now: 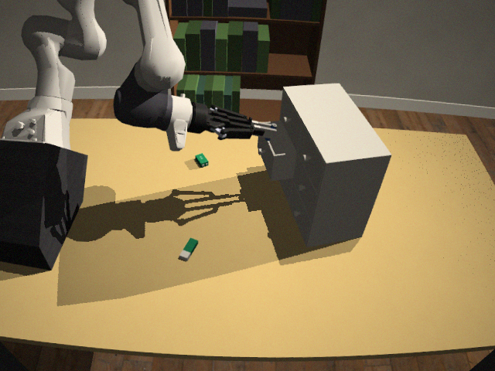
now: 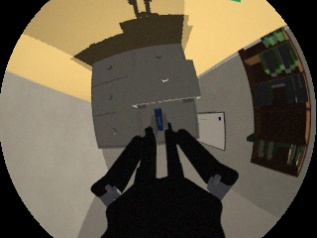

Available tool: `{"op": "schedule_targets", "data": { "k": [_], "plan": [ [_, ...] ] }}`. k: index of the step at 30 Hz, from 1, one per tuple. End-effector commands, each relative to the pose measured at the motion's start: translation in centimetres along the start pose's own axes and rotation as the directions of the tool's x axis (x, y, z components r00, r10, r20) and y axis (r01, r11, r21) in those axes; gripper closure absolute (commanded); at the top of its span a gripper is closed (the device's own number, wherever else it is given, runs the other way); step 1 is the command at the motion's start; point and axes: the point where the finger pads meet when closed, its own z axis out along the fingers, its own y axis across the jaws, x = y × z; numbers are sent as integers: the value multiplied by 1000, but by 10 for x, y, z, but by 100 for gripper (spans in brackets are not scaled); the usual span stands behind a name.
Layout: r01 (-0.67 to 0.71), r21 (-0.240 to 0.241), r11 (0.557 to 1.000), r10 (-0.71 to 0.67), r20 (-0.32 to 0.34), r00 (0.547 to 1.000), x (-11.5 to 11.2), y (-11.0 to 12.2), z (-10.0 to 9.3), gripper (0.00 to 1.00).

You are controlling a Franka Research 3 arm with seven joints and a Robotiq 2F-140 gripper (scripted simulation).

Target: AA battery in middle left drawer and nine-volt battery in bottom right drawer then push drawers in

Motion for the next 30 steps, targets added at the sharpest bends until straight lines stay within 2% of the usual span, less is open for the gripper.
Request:
{"op": "schedule_targets", "data": {
  "k": [1, 13, 30],
  "plan": [
    [-23, 12, 1000, 23, -5, 1000, 0, -4, 6, 94],
    [-23, 12, 1000, 23, -5, 1000, -7, -4, 25, 94],
    [-23, 12, 1000, 23, -5, 1000, -9, -4, 29, 94]
  ]
}}
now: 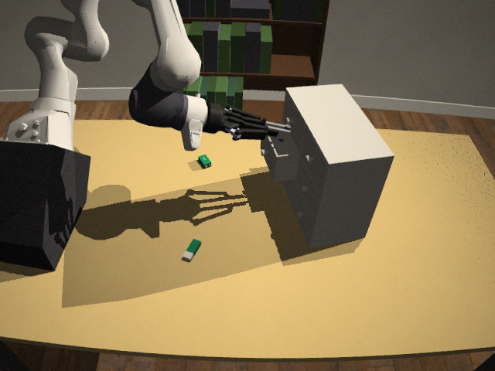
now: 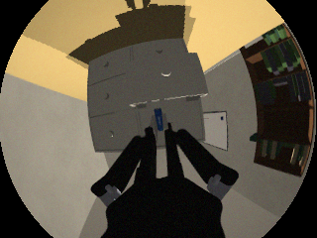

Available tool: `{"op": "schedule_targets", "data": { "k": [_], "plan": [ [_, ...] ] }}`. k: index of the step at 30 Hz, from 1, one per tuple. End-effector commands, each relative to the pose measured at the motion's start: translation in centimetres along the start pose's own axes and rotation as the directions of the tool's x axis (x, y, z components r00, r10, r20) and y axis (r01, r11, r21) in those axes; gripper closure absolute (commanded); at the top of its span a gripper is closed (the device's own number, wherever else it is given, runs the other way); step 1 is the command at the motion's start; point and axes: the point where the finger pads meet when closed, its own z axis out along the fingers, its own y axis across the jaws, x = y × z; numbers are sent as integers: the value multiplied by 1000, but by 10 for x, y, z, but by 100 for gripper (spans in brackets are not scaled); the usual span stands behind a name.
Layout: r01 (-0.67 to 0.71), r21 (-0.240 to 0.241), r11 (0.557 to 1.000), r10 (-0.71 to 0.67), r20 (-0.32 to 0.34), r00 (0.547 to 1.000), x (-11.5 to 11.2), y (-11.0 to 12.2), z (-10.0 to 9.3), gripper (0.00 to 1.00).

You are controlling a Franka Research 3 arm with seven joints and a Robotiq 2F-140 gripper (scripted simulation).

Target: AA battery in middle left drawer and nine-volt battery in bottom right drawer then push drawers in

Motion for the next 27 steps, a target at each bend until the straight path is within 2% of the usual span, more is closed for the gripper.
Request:
{"op": "schedule_targets", "data": {
  "k": [1, 17, 27],
  "plan": [
    [-7, 1, 1000, 7, 0, 1000, 0, 0, 1, 94],
    [-7, 1, 1000, 7, 0, 1000, 0, 0, 1, 94],
    [-7, 1, 1000, 7, 0, 1000, 0, 0, 1, 85]
  ]
}}
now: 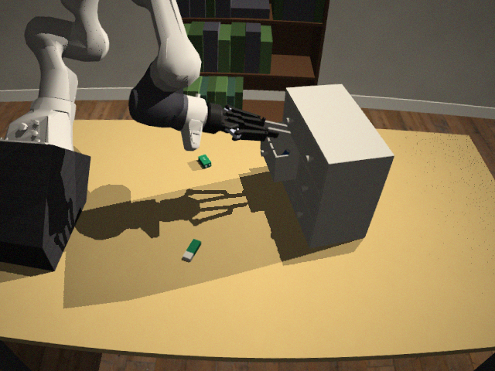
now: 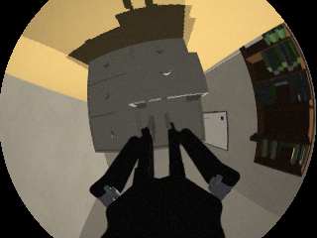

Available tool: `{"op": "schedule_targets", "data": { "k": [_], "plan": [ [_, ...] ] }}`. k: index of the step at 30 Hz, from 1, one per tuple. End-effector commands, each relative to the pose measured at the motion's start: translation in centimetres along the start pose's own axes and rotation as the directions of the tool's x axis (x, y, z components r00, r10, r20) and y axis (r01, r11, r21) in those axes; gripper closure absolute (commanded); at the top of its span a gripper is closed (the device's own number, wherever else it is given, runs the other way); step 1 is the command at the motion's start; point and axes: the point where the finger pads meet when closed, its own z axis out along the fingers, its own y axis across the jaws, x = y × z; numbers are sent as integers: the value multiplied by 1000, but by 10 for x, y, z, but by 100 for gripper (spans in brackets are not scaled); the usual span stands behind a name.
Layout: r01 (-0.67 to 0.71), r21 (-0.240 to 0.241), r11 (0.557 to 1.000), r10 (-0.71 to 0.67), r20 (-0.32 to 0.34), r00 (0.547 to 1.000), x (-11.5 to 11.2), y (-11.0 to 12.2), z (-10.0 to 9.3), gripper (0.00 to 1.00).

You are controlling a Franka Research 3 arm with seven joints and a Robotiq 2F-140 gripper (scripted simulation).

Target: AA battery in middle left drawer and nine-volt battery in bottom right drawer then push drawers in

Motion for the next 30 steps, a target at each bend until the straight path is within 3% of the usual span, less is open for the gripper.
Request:
{"op": "schedule_targets", "data": {
  "k": [1, 2, 3, 20, 30],
  "plan": [
    [-5, 1, 1000, 5, 0, 1000, 0, 0, 1, 83],
    [-5, 1, 1000, 5, 0, 1000, 0, 0, 1, 83],
    [-5, 1, 1000, 5, 0, 1000, 0, 0, 1, 0],
    [-5, 1, 1000, 5, 0, 1000, 0, 0, 0, 0],
    [-5, 1, 1000, 5, 0, 1000, 4, 0, -12, 0]
  ]
}}
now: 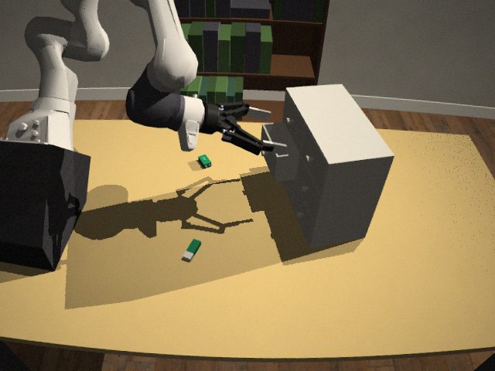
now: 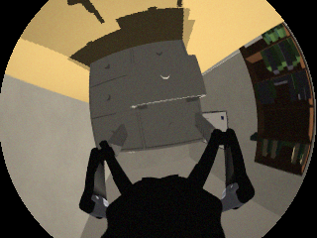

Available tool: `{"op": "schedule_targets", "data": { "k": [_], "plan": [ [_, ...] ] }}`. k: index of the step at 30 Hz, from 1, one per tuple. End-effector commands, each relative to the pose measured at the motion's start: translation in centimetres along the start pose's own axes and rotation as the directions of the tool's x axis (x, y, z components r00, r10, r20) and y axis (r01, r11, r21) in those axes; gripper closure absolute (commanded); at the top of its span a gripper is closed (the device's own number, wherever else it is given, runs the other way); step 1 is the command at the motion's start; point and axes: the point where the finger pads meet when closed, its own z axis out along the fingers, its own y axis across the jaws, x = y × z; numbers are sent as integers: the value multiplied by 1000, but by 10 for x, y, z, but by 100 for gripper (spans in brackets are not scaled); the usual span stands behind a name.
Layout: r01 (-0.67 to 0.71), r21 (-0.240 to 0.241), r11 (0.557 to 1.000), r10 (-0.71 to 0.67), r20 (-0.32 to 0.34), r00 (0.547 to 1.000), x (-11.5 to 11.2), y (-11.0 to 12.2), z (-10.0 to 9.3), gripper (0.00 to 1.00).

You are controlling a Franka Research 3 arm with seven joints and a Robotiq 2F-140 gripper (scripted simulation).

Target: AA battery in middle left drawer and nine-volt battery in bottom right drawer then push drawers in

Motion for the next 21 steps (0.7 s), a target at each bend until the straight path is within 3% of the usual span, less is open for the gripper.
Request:
{"op": "schedule_targets", "data": {
  "k": [1, 12, 14, 21],
  "plan": [
    [3, -2, 1000, -3, 2, 1000, 1, 0, -8, 0],
    [3, -2, 1000, -3, 2, 1000, 16, 0, -58, 0],
    [3, -2, 1000, -3, 2, 1000, 16, 0, -58, 0],
    [3, -2, 1000, -3, 2, 1000, 30, 0, -103, 0]
  ]
}}
